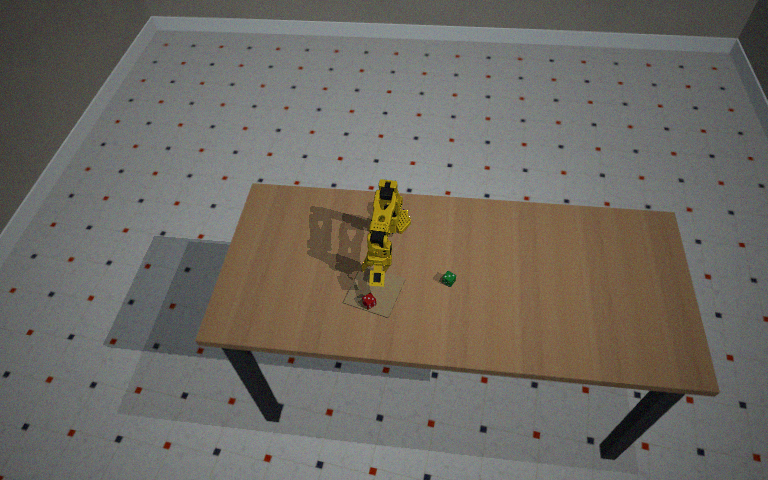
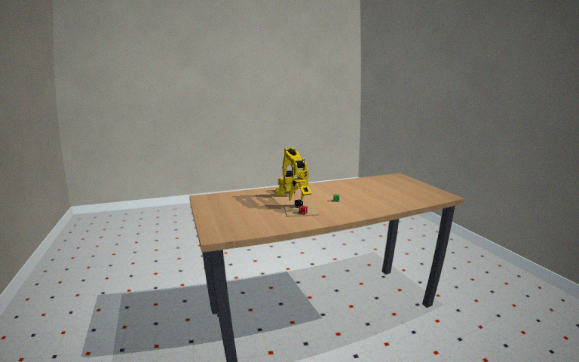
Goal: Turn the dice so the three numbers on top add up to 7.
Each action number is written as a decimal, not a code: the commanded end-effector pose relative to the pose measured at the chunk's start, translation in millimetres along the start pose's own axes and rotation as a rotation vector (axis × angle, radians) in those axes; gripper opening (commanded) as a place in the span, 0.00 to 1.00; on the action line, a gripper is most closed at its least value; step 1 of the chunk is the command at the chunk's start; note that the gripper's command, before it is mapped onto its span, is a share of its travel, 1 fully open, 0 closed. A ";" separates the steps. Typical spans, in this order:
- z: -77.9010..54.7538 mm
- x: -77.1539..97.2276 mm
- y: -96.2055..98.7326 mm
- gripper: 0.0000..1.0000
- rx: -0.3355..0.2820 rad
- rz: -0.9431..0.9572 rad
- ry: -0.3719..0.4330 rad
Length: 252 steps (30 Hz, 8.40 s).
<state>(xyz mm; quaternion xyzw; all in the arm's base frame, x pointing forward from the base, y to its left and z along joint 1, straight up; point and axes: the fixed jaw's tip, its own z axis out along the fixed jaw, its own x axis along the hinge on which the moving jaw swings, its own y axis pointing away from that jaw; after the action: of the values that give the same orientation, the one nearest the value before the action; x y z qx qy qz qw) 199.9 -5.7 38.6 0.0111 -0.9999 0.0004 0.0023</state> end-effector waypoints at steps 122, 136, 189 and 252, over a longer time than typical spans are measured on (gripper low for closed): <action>-28.5 29.1 212.8 0.35 -0.036 -1.057 -0.121; -16.5 29.3 212.4 0.35 -0.026 -1.058 -0.091; 15.8 25.2 211.1 0.28 -0.010 -1.060 -0.042; -9.5 21.4 209.4 0.00 -0.023 -1.061 -0.090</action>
<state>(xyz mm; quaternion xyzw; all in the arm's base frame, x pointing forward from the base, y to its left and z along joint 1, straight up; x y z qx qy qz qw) 168.3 196.8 23.3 0.5151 -0.8571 0.0016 0.0032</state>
